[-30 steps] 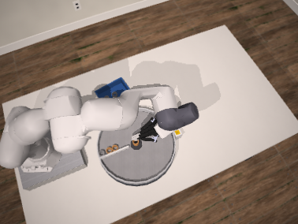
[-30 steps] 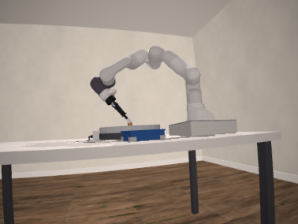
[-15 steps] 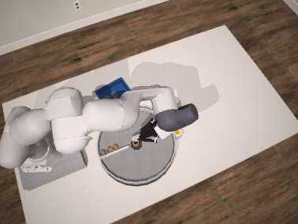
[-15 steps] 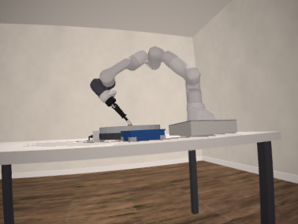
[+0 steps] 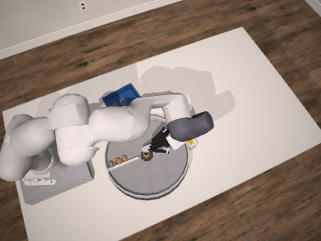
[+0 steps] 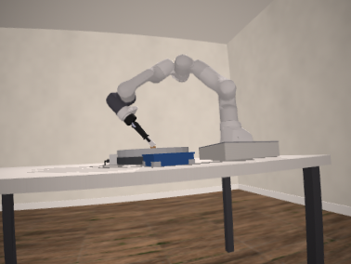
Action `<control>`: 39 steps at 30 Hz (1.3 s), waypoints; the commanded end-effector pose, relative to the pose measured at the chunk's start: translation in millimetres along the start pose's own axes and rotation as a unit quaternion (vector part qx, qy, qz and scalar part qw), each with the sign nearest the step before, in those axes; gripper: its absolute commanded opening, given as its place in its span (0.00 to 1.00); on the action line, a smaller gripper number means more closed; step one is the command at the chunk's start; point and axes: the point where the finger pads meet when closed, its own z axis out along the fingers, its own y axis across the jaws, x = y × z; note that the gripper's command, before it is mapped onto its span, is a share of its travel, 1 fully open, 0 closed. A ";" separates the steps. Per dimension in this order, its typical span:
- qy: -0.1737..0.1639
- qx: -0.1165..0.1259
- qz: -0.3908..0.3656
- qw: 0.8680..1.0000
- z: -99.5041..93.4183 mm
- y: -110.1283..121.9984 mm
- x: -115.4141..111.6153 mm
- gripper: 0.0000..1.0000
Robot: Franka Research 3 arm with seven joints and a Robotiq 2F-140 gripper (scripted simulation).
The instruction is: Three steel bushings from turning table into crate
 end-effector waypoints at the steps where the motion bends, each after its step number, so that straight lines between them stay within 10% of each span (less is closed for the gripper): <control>1: -0.002 0.002 0.000 1.000 -0.3 -1.4 -1.3 0.00; 39: -0.002 0.002 0.000 1.000 3.6 -0.7 -5.2 0.00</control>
